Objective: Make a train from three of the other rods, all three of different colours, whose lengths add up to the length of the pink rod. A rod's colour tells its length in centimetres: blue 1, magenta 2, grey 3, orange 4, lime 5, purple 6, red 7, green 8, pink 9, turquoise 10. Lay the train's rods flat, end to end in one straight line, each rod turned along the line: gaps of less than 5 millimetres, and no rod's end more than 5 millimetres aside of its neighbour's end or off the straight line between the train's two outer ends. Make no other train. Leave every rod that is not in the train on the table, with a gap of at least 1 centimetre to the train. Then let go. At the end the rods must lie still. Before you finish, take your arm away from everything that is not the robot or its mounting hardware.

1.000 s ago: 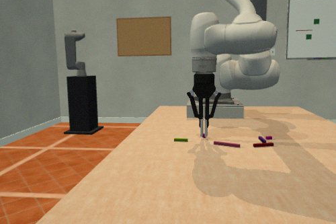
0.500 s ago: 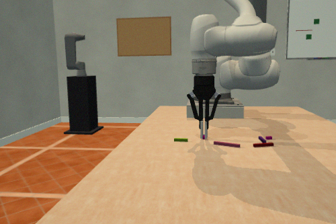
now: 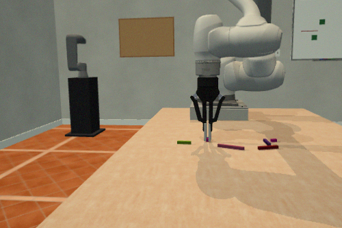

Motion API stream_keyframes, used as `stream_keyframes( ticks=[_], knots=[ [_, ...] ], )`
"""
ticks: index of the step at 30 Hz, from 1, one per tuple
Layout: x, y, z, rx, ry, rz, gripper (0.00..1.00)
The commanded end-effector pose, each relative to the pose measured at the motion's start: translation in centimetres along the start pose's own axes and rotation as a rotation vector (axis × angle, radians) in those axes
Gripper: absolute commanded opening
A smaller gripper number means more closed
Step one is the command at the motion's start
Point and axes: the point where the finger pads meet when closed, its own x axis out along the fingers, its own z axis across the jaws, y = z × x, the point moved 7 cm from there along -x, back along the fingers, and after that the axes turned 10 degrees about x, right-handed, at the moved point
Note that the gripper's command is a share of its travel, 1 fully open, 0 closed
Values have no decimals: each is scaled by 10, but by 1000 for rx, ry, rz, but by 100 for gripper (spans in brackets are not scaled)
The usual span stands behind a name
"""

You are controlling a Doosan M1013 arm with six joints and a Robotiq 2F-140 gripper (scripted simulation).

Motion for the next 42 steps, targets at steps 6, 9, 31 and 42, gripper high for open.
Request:
stream_keyframes(
  ticks=[6,9,31,42],
  knots=[
    [4,4,-1,-3,-2,6,3],
    [4,4,-1,-3,-2,6,3],
    [4,4,-1,-3,-2,6,15],
    [4,4,-1,-3,-2,6,15]
  ],
)
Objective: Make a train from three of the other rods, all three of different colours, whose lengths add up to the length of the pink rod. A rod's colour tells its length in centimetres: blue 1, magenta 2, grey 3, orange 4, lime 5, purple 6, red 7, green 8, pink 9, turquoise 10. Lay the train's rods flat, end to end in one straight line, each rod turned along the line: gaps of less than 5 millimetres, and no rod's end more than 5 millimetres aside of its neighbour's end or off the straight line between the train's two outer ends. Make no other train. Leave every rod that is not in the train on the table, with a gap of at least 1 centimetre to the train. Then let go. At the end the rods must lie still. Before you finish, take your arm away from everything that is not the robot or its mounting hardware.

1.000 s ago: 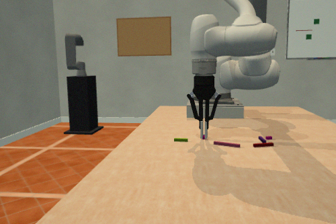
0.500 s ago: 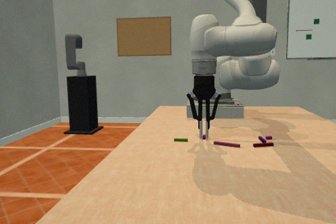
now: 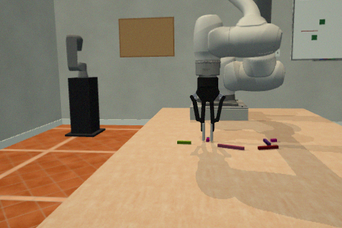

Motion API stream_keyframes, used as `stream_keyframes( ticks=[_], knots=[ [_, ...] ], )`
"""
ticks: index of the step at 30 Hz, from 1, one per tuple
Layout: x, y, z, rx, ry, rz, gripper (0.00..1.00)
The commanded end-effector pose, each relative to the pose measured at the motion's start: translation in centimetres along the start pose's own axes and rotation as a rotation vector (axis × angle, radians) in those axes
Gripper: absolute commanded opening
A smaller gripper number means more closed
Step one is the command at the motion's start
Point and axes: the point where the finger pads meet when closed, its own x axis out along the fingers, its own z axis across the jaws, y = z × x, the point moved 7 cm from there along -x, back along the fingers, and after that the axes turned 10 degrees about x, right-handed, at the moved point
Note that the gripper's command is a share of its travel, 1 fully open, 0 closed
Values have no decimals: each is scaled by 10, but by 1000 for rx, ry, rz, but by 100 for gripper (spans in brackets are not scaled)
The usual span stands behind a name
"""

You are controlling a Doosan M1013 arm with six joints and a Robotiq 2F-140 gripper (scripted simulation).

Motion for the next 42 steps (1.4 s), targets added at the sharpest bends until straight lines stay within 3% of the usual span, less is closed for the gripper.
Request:
stream_keyframes(
  ticks=[1,13,25,33,34,42],
  knots=[
    [3,4,-1,-3,-2,6,15],
    [-23,4,-1,-3,-2,6,15],
    [-81,4,-1,-3,-2,6,15],
    [-86,4,-1,-3,-2,6,15],
    [-86,4,-1,-3,-2,6,100],
    [-86,4,-1,-3,-2,6,100]
  ],
)
